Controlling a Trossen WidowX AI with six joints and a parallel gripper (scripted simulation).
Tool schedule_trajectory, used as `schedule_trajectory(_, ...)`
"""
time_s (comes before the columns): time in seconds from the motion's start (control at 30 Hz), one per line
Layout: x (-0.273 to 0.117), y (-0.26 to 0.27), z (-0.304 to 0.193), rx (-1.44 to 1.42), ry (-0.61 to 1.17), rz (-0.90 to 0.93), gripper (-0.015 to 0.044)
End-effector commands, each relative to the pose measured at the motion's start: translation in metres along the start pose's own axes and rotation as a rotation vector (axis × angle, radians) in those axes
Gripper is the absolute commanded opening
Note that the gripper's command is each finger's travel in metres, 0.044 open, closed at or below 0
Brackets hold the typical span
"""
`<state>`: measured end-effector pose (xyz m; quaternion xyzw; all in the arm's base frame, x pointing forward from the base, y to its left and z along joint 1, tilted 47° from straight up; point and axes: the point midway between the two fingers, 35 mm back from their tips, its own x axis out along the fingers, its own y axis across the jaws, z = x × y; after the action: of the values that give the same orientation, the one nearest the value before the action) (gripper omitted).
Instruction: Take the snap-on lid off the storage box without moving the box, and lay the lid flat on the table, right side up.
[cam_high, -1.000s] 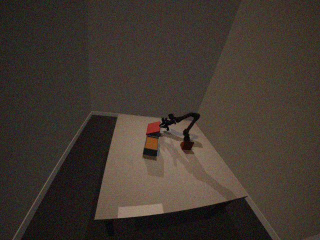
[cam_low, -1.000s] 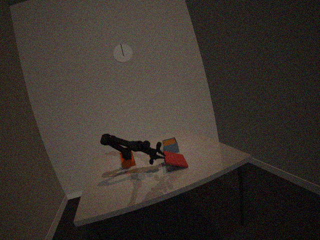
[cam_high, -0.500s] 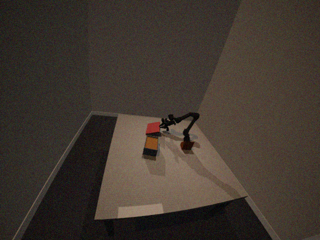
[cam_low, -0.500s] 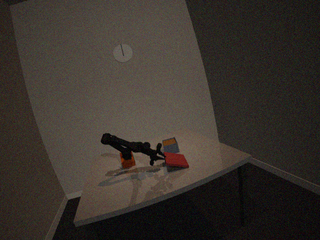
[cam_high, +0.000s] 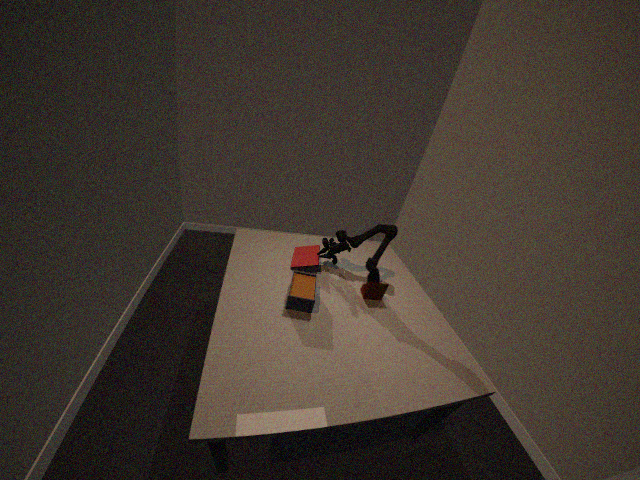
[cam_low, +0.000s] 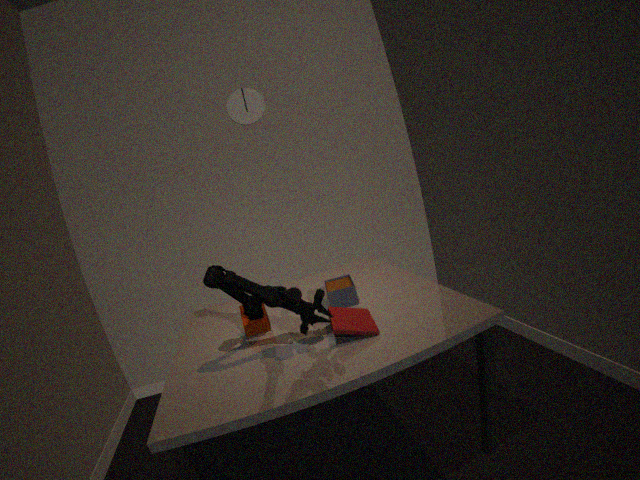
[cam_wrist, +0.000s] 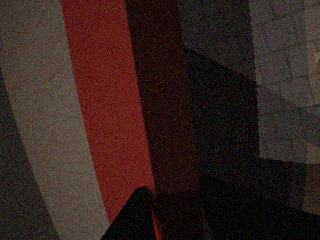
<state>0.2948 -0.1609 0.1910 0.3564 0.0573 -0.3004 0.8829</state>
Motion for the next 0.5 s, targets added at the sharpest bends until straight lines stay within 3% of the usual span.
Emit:
schedule_trajectory(0.0, -0.0004, 0.0012, 0.0008, -0.001, 0.006, -0.014, 0.0053)
schedule_trajectory(0.27, -0.0011, 0.0026, 0.002, -0.002, 0.014, -0.037, 0.0263)
schedule_trajectory(0.33, -0.0011, 0.0026, 0.002, -0.002, 0.014, -0.037, 0.0275)
schedule_trajectory(0.47, -0.0061, -0.0025, 0.0003, -0.002, 0.014, -0.037, 0.038)
